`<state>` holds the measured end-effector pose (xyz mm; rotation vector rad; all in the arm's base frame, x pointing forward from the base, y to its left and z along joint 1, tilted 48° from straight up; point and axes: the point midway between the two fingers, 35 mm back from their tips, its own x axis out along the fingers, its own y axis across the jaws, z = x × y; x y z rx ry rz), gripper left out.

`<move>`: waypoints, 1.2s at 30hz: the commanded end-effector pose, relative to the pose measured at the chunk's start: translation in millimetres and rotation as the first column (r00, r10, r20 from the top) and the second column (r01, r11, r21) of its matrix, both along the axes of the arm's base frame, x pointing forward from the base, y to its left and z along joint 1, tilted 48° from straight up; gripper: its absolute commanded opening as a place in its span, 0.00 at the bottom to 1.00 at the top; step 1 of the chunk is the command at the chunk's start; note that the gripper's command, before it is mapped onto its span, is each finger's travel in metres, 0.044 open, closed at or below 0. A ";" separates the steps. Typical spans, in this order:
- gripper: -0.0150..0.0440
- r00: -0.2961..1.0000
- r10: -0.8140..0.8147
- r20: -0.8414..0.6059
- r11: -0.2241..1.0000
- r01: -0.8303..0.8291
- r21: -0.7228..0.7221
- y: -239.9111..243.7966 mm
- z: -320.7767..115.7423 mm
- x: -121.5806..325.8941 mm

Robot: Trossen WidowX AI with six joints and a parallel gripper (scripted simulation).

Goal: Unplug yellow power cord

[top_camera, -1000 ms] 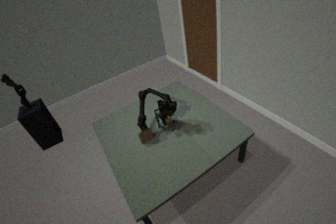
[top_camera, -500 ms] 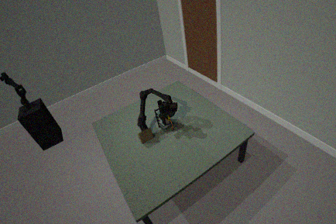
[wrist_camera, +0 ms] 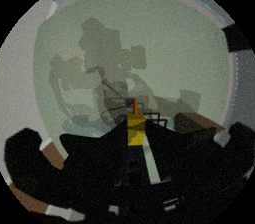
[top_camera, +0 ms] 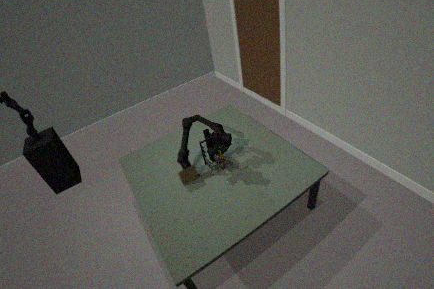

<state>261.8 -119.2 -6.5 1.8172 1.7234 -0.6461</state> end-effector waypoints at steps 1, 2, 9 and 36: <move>0.57 1.000 -0.005 0.005 1.000 0.005 -0.002 2.7 2.6 0.5; 0.61 1.000 -0.005 0.005 1.000 0.005 -0.002 2.7 2.6 0.5; 0.92 1.000 -0.005 0.005 1.000 0.005 -0.003 -2.4 -0.5 1.2; 1.00 1.000 -0.005 0.006 1.000 0.005 -0.007 -47.6 -32.6 1.2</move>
